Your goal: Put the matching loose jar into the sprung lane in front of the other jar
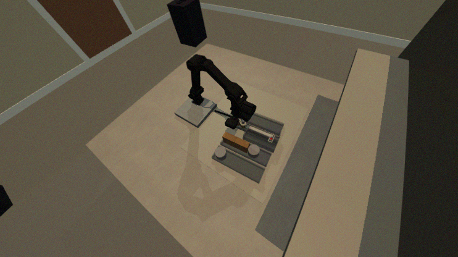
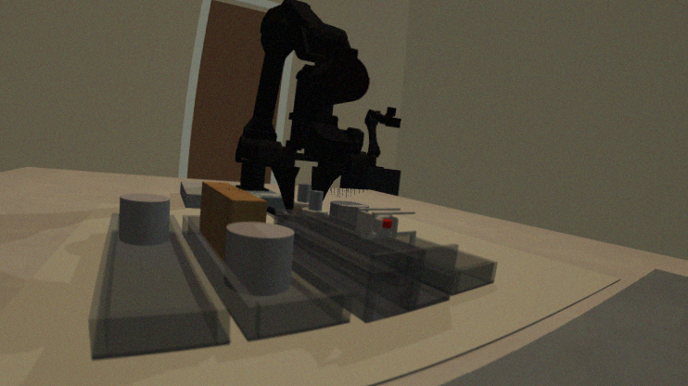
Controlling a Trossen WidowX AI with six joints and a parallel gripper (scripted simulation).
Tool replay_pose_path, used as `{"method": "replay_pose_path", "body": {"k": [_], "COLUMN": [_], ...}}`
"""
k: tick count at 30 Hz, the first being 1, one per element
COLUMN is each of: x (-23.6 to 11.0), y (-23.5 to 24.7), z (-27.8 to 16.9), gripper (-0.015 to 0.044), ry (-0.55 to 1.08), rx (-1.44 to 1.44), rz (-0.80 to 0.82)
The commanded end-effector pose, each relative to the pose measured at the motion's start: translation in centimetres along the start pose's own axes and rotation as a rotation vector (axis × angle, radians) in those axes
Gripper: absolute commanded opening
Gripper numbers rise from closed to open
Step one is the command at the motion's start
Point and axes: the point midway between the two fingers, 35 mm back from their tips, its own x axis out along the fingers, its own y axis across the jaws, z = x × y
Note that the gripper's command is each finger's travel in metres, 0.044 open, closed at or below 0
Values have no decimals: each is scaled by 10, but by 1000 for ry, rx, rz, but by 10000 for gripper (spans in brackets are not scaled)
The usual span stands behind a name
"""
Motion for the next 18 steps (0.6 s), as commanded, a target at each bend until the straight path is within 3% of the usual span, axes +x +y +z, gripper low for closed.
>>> {"method": "replay_pose_path", "body": {"k": [1, 18], "x": [2, 5], "y": [0, 0], "z": [2, 1], "gripper": [0, 0], "ry": [-11, -11], "rx": [3, 3], "rz": [-1, -1]}}
